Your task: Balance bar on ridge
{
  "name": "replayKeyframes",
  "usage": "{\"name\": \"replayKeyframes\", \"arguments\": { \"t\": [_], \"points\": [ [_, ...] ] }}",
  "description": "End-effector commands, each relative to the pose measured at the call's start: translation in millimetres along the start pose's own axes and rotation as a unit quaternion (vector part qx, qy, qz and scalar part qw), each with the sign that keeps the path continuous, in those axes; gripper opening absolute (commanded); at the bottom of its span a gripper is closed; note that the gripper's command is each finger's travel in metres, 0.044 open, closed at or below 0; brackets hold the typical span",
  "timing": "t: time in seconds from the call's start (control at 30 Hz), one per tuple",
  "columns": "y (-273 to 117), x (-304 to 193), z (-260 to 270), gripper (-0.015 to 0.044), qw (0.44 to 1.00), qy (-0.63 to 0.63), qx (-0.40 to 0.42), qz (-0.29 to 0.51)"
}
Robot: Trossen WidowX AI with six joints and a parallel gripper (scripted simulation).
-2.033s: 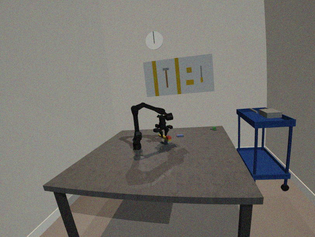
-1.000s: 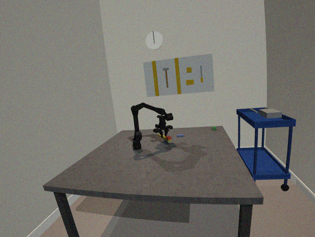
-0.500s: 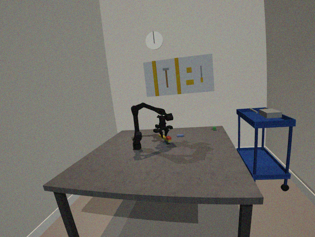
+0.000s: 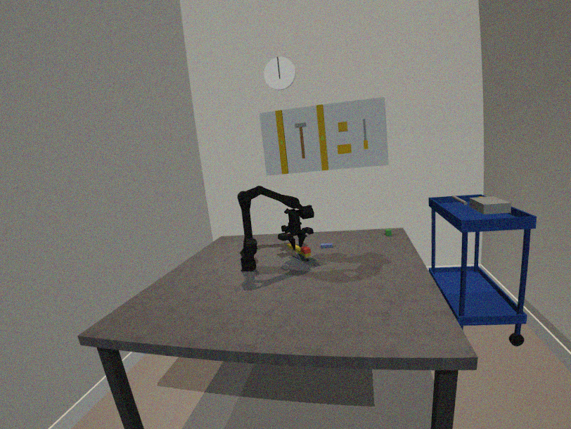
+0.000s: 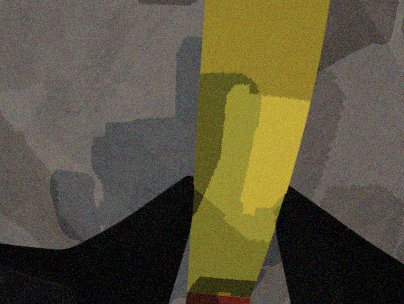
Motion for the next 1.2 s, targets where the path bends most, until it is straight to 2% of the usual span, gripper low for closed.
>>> {"name": "replayKeyframes", "arguments": {
  "t": [0.0, 1.17],
  "points": [
    [0.6, 0.0, -0.4, 0.0, 1.0, -0.002, -0.002, -0.001],
    [3.5, 0.1, -0.1, 0.0, 1.0, -0.002, -0.002, -0.001]
  ]
}}
Point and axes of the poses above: the point midway between the two fingers, 35 mm back from their tips, its own y axis out along the fingers, its own z axis across the jaws, x = y × z, the point moved 5 cm from there along -y, back along the fingers, and after that the axes turned 14 degrees about -y, right-handed, at the moved point
